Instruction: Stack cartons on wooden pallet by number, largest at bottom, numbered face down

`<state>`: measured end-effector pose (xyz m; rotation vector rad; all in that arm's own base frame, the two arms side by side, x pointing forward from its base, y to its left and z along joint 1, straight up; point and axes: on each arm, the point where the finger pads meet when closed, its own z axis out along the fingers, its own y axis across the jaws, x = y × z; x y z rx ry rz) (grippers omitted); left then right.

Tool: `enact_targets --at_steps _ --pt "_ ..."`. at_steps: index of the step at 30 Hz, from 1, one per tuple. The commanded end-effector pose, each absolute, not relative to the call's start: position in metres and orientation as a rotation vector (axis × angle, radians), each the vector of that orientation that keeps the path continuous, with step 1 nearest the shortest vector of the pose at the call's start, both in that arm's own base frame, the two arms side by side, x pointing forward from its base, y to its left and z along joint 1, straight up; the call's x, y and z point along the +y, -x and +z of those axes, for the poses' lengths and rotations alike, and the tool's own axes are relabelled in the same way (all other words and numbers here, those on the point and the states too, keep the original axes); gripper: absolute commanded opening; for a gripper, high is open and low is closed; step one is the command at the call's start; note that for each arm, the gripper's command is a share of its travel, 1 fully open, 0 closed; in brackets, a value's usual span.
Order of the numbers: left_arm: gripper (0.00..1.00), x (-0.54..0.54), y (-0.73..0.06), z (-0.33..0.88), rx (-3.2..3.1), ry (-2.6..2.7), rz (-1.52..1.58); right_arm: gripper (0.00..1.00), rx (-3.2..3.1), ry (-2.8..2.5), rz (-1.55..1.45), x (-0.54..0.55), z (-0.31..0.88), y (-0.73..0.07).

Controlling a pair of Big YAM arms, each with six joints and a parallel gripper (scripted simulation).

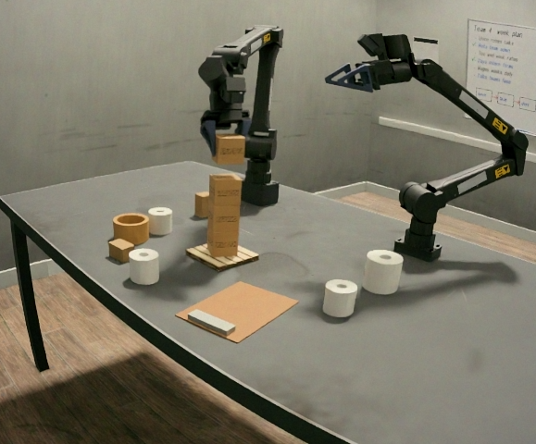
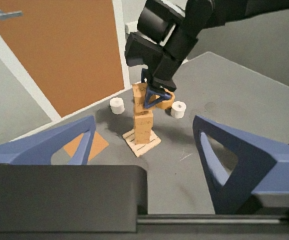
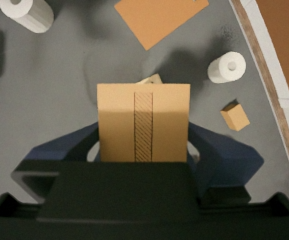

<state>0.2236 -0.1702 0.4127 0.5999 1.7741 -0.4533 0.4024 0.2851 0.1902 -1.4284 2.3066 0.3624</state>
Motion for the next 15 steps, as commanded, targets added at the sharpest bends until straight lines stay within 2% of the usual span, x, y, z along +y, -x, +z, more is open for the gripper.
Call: enact_targets --at_steps 1,15 --pt "1.00 -0.170 -0.225 0.416 1.773 -0.596 -0.450 0.55 2.313 1.405 0.361 0.285 0.178 -0.408" --pt "1.00 -0.170 -0.225 0.416 1.773 -0.596 -0.450 0.55 2.296 1.404 0.360 0.289 0.167 -0.410"
